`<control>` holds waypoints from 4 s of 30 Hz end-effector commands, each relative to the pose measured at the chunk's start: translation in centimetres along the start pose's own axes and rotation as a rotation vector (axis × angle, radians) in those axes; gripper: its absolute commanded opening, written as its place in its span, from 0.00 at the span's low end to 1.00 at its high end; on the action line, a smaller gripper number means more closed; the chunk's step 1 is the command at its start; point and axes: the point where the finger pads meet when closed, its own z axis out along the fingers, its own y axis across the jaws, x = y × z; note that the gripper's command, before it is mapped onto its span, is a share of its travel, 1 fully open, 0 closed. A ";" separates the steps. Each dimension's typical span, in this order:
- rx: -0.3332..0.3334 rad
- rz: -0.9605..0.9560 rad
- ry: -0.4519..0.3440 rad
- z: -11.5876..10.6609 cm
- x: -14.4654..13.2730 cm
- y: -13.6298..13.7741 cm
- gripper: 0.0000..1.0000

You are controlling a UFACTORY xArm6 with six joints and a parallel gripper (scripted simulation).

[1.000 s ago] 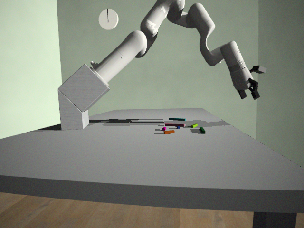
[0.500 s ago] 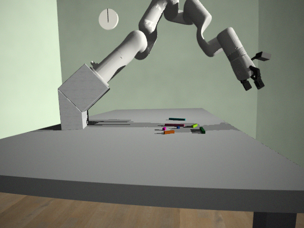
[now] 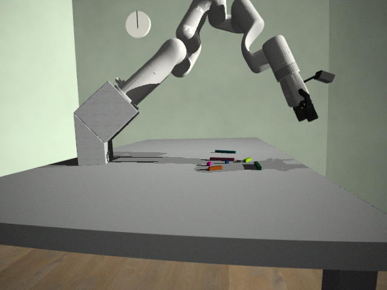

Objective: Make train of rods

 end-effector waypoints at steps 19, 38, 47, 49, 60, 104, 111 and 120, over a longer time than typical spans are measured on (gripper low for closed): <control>-0.057 0.317 -0.200 -1.7 -16.1 4.8 1.00; -0.120 0.602 -0.335 -5.5 -28.6 6.0 1.00; -0.146 0.710 -0.377 -7.3 -32.8 5.7 1.00; -0.151 0.730 -0.384 -7.7 -33.6 5.7 1.00; -0.161 0.769 -0.398 -8.4 -35.0 5.5 1.00; -0.161 0.770 -0.398 -8.4 -35.1 5.4 1.00; -0.161 0.770 -0.398 -8.4 -35.1 5.4 1.00; -0.161 0.770 -0.398 -8.4 -35.1 5.4 1.00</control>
